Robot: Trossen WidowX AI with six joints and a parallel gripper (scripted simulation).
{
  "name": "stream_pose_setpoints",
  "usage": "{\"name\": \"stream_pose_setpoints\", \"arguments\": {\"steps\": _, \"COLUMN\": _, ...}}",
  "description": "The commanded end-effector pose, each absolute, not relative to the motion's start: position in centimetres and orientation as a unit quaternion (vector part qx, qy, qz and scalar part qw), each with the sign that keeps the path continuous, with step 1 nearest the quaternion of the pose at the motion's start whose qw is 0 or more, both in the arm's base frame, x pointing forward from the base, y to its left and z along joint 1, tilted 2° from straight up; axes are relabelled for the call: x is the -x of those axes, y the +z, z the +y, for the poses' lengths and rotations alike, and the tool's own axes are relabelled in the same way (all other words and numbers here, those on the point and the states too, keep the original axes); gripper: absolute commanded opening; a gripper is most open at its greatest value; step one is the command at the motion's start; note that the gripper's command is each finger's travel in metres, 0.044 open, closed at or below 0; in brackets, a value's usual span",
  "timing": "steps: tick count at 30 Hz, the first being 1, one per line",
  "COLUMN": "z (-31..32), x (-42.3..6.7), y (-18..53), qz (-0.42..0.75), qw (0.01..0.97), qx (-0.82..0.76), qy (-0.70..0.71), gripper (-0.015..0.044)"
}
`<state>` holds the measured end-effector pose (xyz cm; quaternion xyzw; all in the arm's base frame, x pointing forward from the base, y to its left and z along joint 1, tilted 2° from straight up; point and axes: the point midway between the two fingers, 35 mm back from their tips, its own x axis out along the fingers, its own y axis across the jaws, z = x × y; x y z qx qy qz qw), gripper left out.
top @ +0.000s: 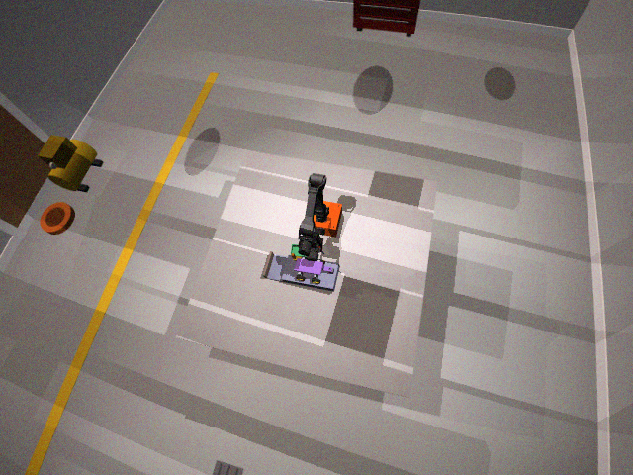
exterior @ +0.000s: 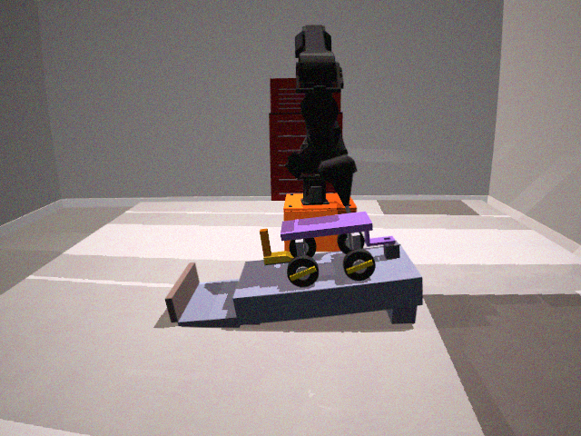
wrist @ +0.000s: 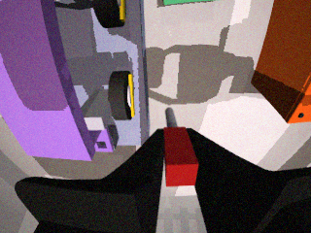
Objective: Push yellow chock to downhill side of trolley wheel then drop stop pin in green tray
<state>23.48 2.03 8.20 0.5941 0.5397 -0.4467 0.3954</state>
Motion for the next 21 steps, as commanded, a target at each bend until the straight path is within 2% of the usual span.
{"name": "stream_pose_setpoints", "arguments": {"steps": 1, "z": 0.8, "x": -23.3, "y": 8.0, "qz": 0.542, "qw": 0.395, "qx": -0.593, "qy": -0.445, "gripper": 0.0000}}
{"name": "stream_pose_setpoints", "arguments": {"steps": 21, "z": -6.6, "x": -22.4, "y": 6.6, "qz": 0.541, "qw": 0.397, "qx": -0.592, "qy": -0.447, "gripper": 0.0000}}
